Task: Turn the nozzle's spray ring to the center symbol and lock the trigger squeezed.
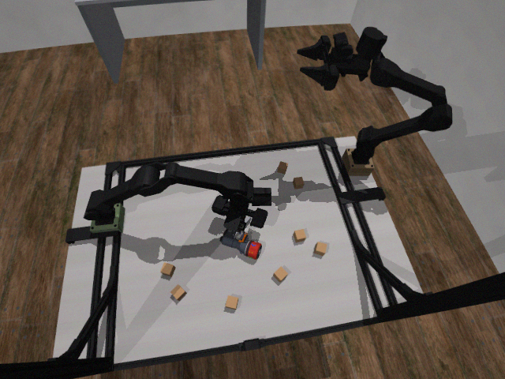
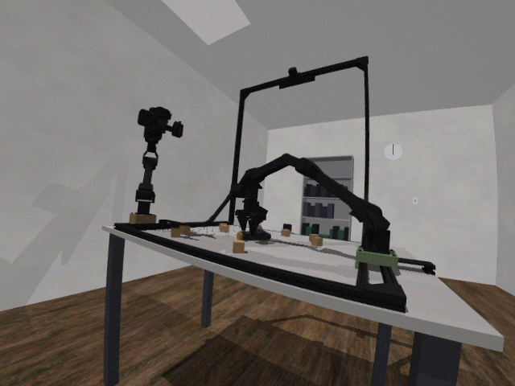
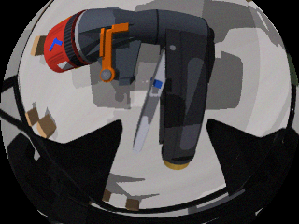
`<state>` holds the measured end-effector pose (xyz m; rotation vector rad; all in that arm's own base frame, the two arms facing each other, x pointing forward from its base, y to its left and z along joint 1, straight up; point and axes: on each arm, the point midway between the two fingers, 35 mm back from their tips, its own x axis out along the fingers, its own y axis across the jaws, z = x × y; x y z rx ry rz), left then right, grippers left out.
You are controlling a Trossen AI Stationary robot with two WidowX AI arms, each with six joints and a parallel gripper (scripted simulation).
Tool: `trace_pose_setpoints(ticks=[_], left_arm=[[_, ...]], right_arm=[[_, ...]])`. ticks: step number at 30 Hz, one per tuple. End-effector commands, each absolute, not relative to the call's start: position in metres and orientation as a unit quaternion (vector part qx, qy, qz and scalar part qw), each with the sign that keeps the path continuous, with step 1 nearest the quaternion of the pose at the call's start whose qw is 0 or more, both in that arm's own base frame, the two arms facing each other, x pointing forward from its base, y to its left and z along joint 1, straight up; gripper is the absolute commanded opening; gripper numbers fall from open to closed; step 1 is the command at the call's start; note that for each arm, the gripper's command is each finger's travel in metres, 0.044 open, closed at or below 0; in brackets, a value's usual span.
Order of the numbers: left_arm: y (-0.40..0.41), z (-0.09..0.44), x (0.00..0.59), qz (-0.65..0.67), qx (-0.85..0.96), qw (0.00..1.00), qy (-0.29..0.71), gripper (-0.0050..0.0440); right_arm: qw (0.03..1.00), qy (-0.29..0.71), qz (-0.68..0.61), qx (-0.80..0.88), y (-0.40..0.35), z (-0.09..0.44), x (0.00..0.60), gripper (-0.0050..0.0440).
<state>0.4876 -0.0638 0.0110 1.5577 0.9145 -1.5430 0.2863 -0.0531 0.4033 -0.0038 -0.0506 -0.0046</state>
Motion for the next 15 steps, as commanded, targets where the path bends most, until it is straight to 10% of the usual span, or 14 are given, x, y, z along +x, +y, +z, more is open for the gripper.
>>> trace_pose_setpoints(ticks=[1, 15], left_arm=[[-0.0640, 0.0005, 0.4854, -0.607, 0.607, 0.366, 0.360, 0.0400], [-0.0641, -0.0084, 0.4845, -0.608, 0.608, 0.361, 0.361, 0.0400]], right_arm=[[1.000, -0.025, 0.000, 0.000, -0.0525, 0.4028, 0.2866, 0.0400], [1.000, -0.025, 0.000, 0.000, -0.0525, 0.4028, 0.2866, 0.0400]])
